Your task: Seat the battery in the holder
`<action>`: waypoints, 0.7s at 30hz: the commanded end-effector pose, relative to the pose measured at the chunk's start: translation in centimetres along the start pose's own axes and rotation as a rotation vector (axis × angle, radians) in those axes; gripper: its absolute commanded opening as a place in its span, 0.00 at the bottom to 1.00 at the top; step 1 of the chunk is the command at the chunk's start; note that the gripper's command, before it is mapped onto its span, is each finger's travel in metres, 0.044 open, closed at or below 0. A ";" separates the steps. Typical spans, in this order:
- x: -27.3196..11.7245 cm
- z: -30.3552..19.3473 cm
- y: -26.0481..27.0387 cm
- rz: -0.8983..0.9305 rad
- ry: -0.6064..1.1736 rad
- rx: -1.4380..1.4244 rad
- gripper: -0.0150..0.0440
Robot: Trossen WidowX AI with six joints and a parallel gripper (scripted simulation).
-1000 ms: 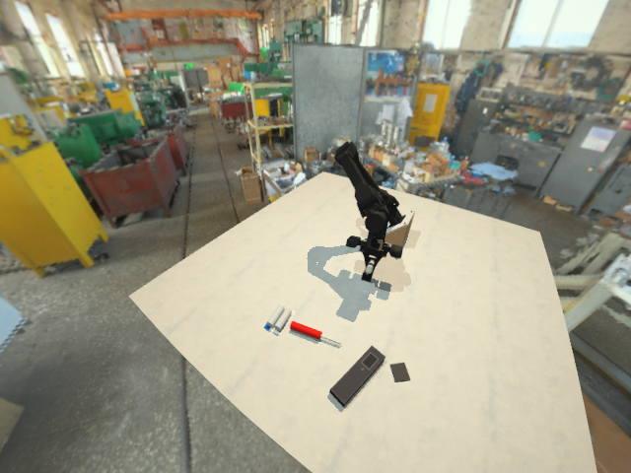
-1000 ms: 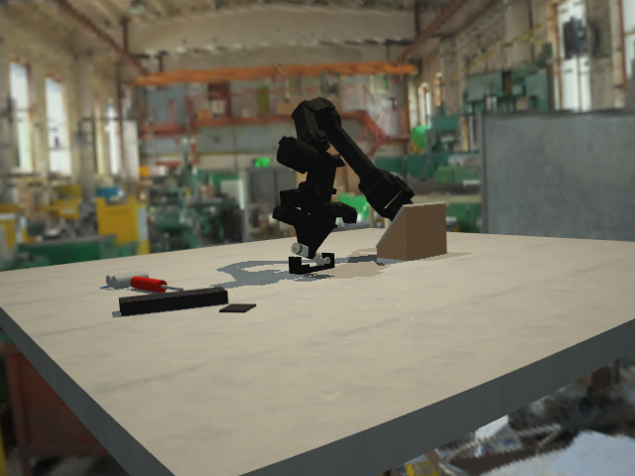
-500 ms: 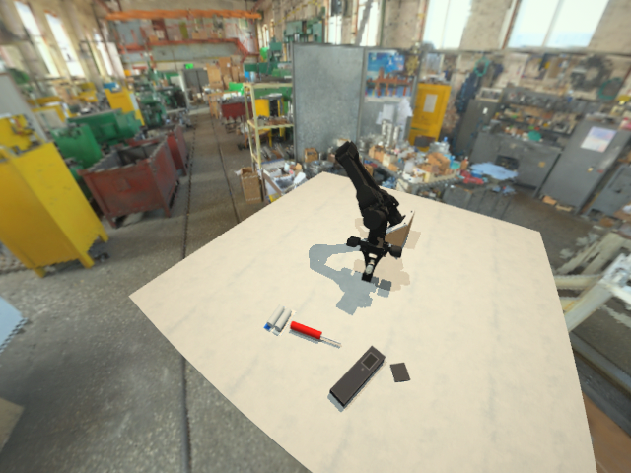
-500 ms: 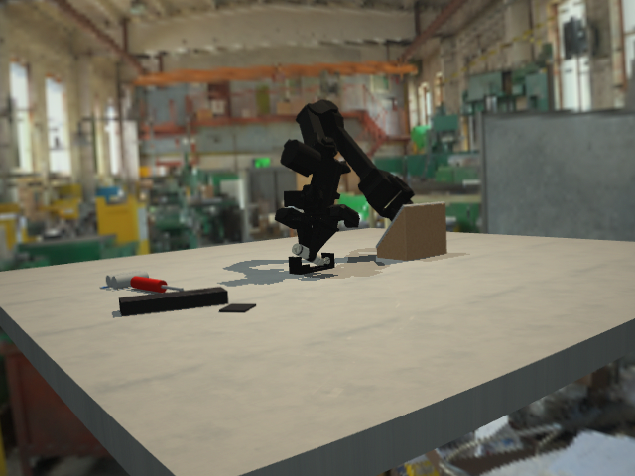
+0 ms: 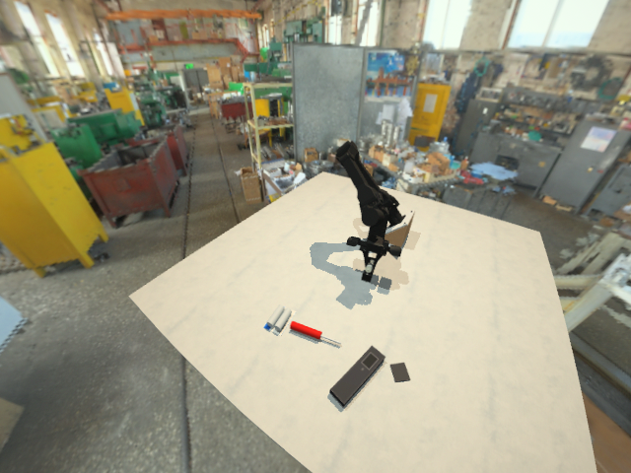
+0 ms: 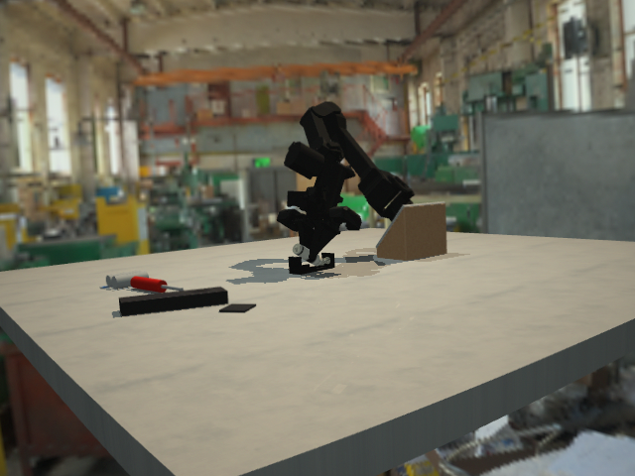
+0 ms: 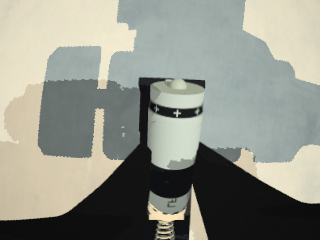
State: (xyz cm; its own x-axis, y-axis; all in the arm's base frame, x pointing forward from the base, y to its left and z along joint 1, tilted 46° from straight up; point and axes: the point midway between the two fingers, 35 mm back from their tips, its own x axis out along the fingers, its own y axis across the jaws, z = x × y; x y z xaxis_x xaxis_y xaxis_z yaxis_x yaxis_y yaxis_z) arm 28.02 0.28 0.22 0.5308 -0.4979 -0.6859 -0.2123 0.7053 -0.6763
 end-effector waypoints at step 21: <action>-0.7 -1.9 0.1 0.008 -0.004 -0.006 0.37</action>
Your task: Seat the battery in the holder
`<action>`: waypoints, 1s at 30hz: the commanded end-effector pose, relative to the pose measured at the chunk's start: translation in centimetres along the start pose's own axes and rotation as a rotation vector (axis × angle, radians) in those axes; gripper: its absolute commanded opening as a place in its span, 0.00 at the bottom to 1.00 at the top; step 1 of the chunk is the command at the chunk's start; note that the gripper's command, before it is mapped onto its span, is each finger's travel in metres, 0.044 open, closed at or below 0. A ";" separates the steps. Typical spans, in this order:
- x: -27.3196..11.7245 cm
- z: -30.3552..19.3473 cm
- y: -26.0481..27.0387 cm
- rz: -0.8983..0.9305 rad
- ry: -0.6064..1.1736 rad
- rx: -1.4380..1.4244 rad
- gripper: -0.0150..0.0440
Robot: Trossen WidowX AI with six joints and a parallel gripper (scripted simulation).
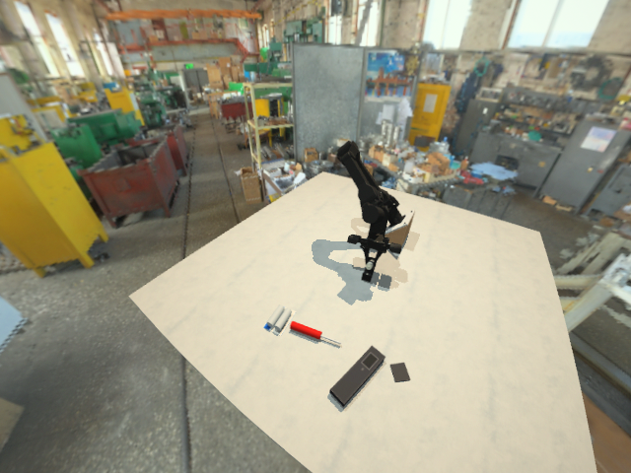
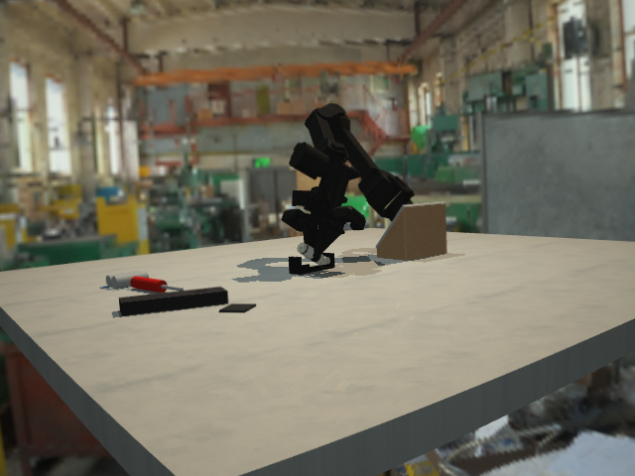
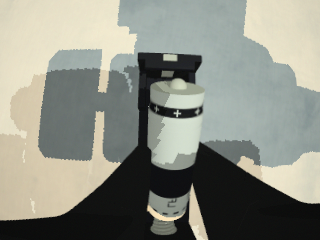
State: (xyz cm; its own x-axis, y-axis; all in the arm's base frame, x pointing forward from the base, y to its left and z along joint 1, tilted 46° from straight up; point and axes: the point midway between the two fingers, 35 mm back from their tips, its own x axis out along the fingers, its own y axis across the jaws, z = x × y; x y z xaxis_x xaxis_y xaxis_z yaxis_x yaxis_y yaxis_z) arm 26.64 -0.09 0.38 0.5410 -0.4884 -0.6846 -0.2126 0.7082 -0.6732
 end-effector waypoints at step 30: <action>0.3 -0.5 0.3 0.021 0.112 -0.001 0.37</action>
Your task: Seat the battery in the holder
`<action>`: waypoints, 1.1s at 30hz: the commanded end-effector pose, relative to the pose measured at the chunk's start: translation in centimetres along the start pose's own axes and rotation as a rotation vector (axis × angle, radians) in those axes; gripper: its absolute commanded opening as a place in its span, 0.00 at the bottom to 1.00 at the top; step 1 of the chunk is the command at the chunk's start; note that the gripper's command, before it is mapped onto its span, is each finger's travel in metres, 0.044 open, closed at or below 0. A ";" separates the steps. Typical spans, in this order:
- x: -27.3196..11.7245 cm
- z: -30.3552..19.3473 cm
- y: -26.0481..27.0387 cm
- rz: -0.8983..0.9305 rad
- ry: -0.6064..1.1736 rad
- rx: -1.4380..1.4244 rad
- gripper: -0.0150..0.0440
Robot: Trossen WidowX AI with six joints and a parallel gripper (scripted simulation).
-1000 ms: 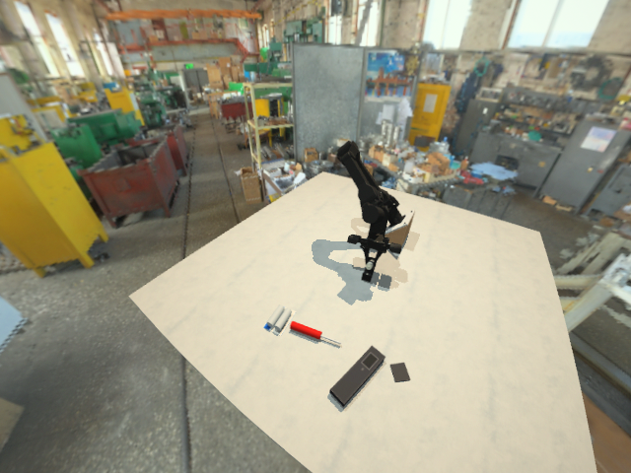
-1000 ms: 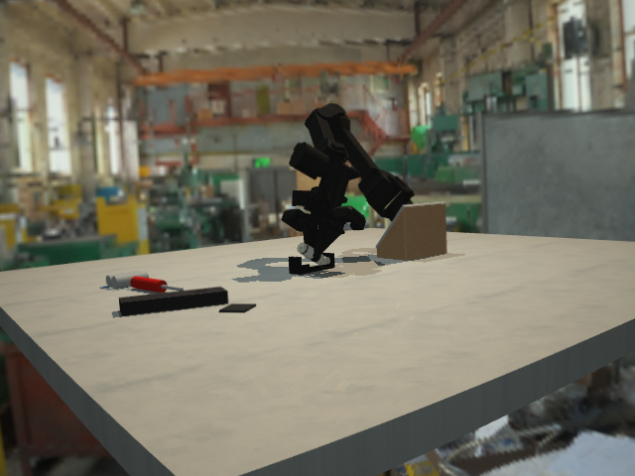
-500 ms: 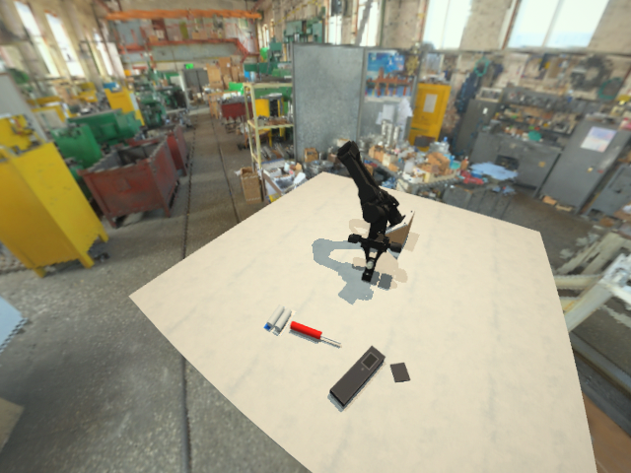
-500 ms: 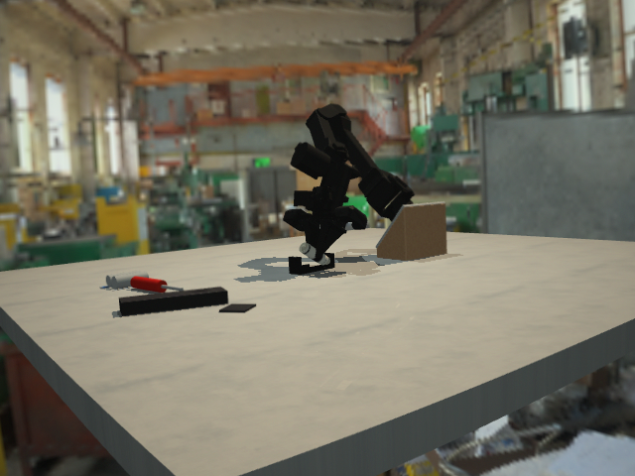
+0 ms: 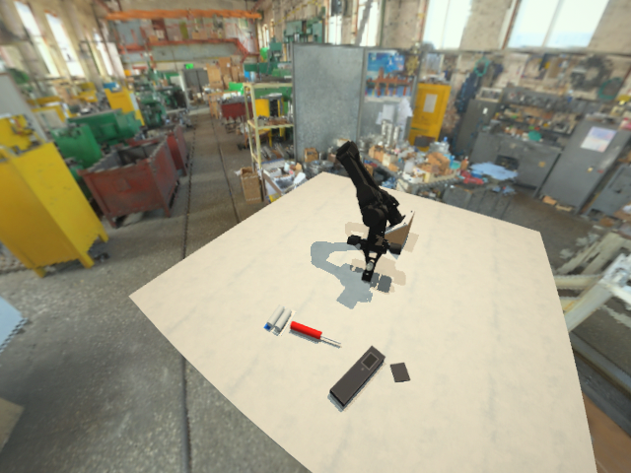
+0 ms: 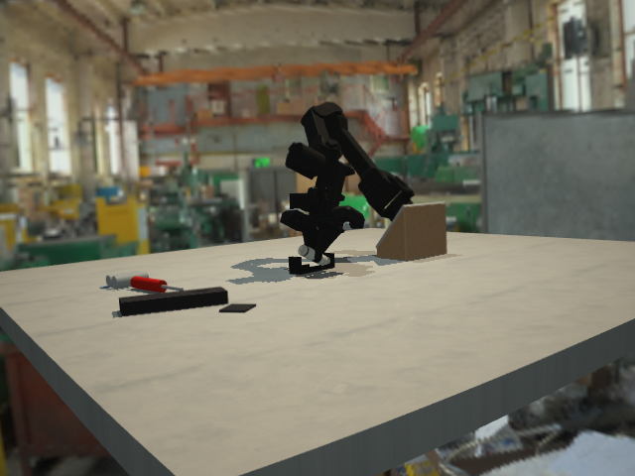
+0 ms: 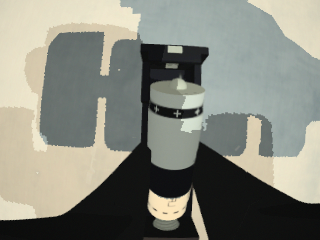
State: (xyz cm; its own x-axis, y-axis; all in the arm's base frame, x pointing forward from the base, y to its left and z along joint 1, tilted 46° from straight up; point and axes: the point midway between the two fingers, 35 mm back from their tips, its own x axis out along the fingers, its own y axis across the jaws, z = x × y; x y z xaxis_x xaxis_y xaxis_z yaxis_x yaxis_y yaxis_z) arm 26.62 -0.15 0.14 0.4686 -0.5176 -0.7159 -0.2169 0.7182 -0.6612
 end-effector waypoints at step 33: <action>0.9 0.1 0.2 0.022 0.209 0.008 0.37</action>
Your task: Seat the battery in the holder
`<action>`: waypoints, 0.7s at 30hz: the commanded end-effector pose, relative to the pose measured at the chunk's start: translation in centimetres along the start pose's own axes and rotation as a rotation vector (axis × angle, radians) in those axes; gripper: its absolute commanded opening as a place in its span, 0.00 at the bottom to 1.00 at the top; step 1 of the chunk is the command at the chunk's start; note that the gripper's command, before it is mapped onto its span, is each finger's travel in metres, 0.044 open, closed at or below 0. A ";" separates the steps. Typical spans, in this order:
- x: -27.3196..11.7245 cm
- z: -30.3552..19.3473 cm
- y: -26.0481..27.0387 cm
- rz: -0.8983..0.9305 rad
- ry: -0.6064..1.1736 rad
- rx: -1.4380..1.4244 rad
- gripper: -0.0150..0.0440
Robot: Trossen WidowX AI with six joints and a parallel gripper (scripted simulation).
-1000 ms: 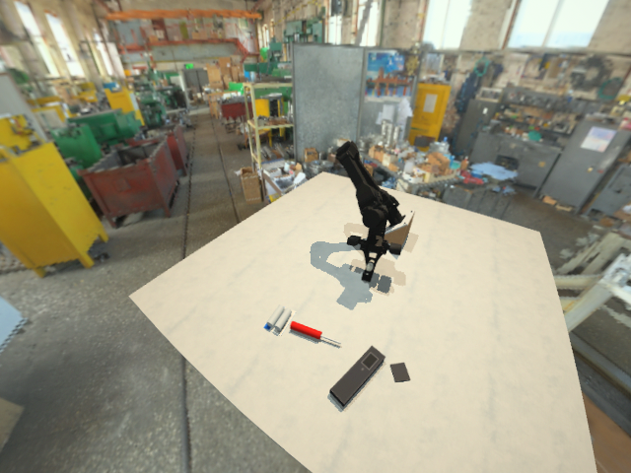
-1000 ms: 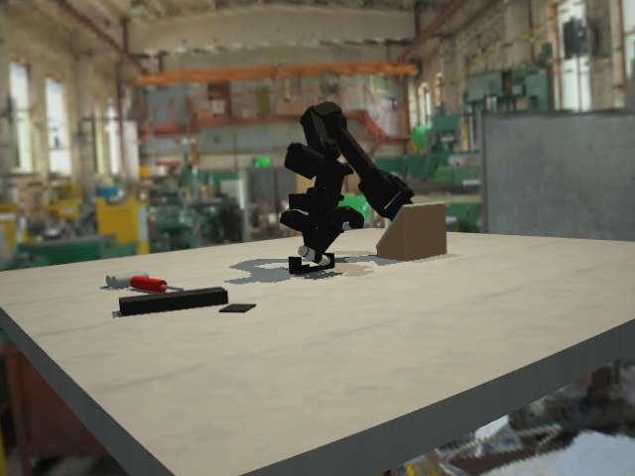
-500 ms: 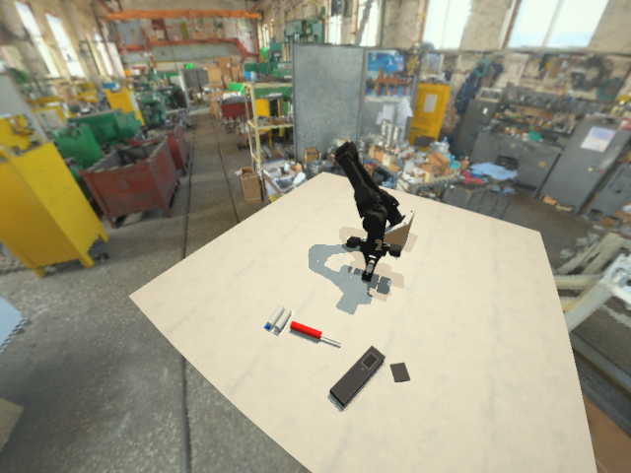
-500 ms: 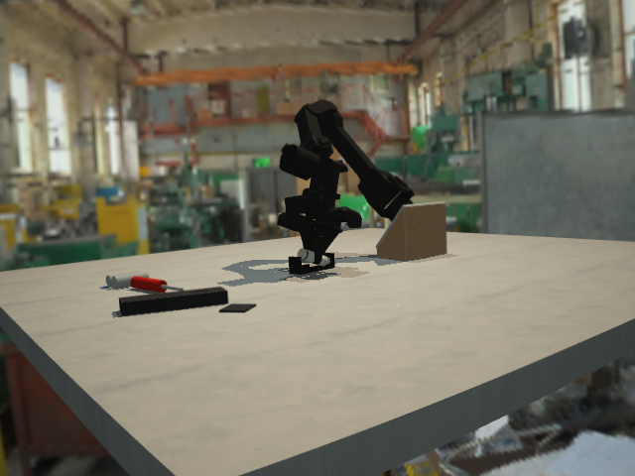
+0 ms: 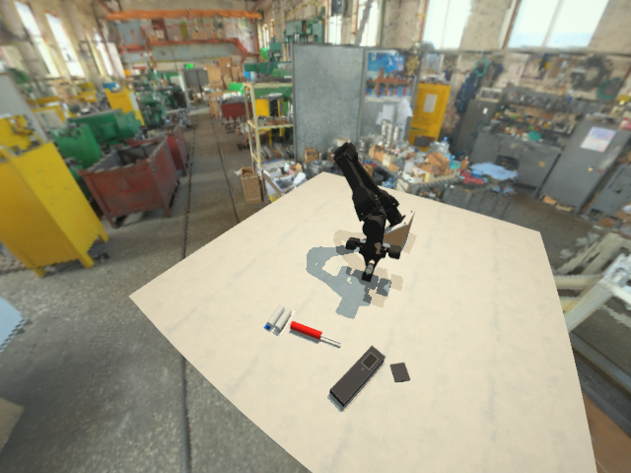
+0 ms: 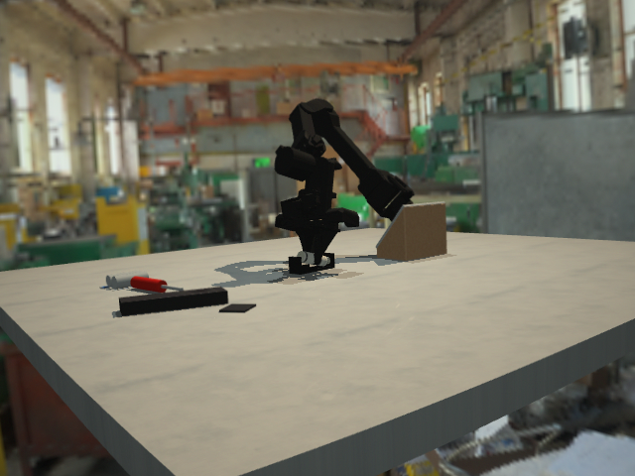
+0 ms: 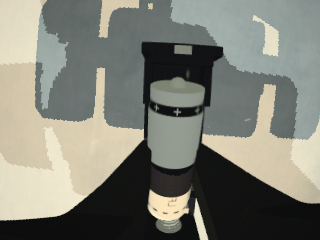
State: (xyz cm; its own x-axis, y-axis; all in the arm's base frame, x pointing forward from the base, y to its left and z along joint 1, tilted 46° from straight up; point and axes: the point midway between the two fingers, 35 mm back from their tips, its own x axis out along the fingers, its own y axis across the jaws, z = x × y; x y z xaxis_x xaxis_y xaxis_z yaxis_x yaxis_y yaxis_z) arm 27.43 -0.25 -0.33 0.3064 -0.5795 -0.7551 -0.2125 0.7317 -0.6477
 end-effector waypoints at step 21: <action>0.5 -0.2 0.0 0.009 0.149 0.006 0.37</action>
State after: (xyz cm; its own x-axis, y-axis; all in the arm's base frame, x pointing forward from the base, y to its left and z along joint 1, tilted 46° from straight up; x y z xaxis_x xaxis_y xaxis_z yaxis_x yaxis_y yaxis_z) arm 27.68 -0.40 -0.50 0.1934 -0.6128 -0.7662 -0.2054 0.7384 -0.6424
